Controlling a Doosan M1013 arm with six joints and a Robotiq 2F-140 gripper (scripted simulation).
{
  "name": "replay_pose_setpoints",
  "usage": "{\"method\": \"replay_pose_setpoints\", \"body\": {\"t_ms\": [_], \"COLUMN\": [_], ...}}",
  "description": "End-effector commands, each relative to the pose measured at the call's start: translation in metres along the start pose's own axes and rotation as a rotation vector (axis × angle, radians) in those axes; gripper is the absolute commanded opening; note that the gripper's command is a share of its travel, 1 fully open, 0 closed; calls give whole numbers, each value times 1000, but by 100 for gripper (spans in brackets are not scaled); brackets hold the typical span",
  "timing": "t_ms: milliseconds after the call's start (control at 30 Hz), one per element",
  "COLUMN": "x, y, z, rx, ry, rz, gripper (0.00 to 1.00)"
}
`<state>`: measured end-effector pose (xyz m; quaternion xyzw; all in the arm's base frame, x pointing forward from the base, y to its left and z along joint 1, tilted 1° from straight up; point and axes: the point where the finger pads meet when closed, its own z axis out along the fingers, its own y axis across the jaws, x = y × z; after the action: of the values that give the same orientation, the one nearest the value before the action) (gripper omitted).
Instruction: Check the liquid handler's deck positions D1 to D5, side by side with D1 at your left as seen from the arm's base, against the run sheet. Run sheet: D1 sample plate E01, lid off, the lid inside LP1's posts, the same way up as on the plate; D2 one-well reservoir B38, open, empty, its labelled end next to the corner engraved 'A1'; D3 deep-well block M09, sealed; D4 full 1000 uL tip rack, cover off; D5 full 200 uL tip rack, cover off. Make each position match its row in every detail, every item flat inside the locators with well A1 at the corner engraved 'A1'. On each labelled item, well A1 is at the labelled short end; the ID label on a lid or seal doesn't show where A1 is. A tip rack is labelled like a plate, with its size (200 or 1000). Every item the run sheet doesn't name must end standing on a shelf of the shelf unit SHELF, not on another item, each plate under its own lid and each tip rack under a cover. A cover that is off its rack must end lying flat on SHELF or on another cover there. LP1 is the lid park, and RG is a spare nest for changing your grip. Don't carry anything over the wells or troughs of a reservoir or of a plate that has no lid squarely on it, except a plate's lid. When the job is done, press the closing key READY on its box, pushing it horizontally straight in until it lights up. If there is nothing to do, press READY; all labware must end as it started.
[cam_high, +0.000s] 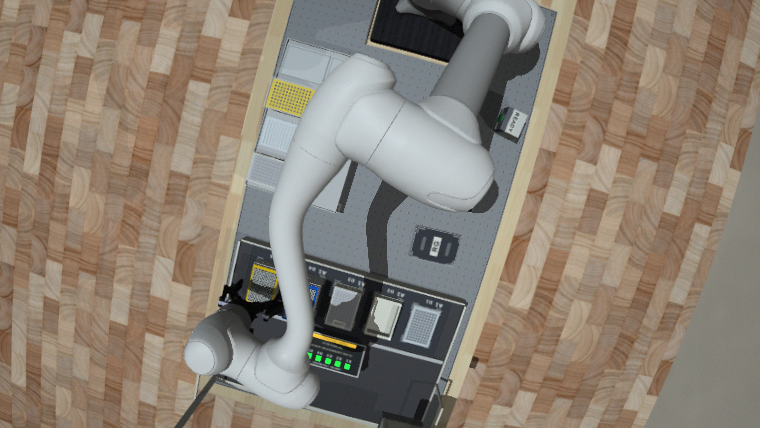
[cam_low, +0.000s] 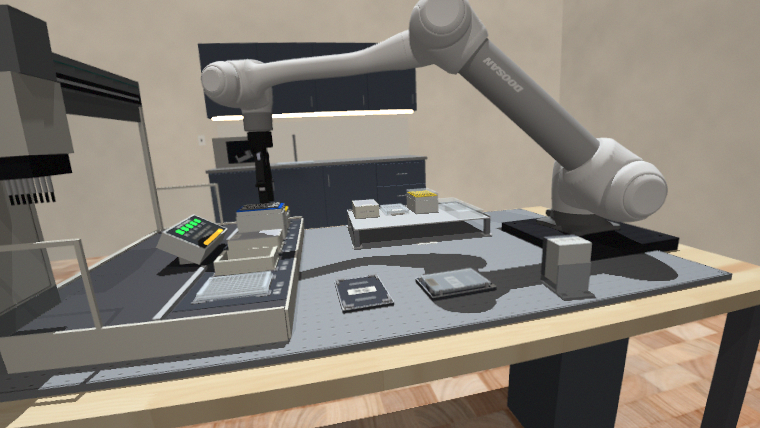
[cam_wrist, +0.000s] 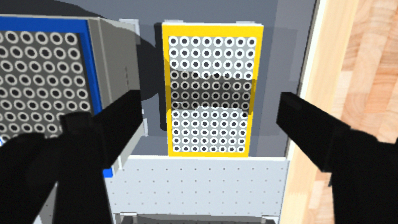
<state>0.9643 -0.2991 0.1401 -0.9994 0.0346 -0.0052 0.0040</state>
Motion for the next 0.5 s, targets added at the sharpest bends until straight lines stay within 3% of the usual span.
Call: {"method": "replay_pose_setpoints", "body": {"t_ms": [0,467], "x": [1,1], "y": [-2,-1], "z": [-13,-33], "rx": [3,3], "ry": [6,6], "rz": [4,4], "gripper": [79,79]}}
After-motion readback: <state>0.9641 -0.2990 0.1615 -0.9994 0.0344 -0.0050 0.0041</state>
